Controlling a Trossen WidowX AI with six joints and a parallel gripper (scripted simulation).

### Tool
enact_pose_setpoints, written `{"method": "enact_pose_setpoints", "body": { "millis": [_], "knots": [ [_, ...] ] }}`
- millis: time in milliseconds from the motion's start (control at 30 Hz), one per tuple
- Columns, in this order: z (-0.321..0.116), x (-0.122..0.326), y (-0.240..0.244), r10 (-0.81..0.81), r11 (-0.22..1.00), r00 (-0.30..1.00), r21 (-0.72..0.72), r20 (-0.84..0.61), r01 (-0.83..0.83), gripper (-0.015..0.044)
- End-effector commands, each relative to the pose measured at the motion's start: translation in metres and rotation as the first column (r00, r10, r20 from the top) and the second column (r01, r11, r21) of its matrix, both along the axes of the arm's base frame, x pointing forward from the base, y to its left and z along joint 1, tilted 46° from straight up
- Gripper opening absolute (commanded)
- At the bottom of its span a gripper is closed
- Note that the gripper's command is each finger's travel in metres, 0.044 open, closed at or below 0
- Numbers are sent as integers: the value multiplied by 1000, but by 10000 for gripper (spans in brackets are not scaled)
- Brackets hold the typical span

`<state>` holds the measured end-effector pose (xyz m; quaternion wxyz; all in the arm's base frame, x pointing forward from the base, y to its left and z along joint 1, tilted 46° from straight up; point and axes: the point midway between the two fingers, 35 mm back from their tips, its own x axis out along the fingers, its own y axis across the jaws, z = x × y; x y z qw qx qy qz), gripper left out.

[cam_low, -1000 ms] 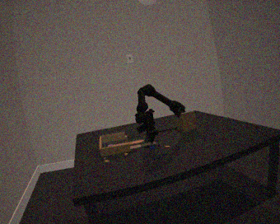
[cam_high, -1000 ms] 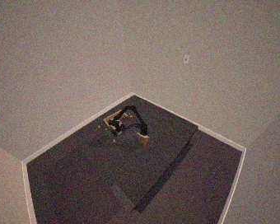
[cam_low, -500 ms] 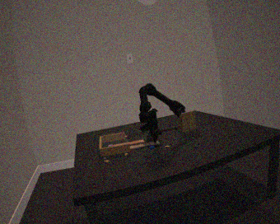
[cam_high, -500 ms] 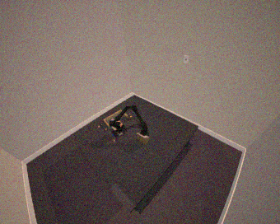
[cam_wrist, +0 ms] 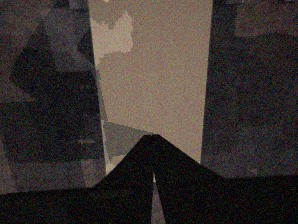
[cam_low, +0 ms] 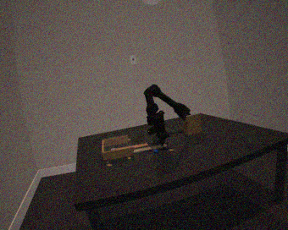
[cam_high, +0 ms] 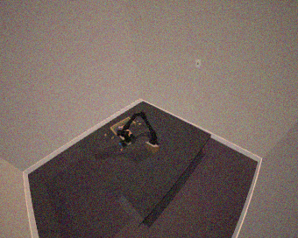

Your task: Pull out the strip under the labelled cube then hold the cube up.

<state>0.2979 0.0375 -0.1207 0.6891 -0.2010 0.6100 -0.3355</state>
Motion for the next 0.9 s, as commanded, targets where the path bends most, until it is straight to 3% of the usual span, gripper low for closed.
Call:
{"method": "enact_pose_setpoints", "body": {
  "millis": [0, 867],
  "knots": [
    [-6, -16, -4, -15, 1000, 999, 0, -30, 15, 0],
    [-12, -52, 2, -15, 1000, 999, 0, -32, 15, 0]
  ]
}}
